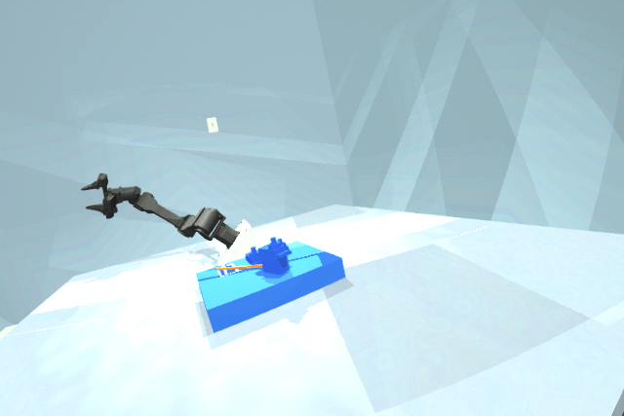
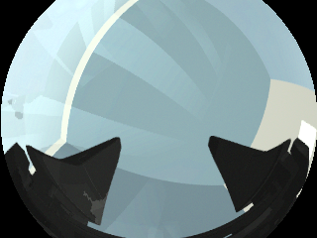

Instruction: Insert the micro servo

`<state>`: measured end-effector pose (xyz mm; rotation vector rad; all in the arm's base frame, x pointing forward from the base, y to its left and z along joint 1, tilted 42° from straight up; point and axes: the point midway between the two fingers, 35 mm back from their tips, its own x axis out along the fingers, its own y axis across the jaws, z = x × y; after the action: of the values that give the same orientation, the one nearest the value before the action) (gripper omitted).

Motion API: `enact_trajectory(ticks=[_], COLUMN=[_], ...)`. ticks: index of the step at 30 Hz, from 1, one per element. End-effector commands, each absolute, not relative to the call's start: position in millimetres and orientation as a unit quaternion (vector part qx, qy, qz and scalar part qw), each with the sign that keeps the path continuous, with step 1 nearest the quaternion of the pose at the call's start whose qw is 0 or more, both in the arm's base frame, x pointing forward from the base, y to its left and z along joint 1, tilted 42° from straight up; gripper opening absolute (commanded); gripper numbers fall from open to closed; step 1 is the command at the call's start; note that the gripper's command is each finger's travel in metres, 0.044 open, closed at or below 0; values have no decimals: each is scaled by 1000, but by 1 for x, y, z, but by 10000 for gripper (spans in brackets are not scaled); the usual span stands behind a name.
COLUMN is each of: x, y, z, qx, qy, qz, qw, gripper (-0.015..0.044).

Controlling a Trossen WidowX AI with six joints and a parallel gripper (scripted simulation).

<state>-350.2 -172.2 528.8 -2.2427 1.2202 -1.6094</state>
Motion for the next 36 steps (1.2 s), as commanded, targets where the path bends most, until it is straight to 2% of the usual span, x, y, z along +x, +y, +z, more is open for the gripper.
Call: enact_trajectory(ticks=[1,2,13,36], x=[-349,-348,-310,-179], y=[-172,-172,-167,-137], z=[529,530,552,607], qx=[-742,-744,-771,-832], qy=[403,403,409,378], qz=[-531,-530,-487,-367], qw=[60,57,3,-175], gripper=[426,440,440,440])
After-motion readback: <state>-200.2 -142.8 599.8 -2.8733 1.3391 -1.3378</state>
